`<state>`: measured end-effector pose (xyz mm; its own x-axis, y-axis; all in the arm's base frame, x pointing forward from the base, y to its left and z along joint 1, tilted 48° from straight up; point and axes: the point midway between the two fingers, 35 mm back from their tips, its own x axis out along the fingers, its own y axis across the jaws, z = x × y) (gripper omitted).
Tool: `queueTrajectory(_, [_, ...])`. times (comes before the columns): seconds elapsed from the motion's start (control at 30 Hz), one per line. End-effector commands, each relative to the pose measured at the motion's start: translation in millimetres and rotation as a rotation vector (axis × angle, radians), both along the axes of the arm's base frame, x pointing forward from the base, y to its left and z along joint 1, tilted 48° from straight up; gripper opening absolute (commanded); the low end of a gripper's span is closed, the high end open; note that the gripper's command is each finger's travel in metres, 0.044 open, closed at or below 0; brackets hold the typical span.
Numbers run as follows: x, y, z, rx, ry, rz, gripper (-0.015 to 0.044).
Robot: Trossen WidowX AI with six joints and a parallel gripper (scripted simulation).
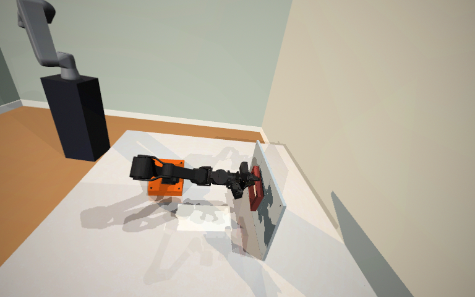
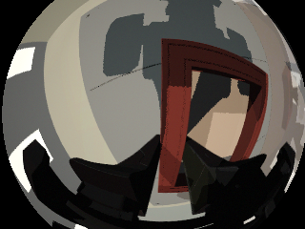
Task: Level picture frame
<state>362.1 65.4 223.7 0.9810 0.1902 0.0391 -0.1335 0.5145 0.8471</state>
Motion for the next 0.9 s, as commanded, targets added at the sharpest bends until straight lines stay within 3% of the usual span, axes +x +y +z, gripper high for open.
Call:
queueTrajectory(0.0, [-0.6,2.5,0.9,0.003,-0.005,0.008,0.0])
queueTrajectory(0.87, [-1.2,6.5,-1.9,0.003,-0.005,0.008,0.0])
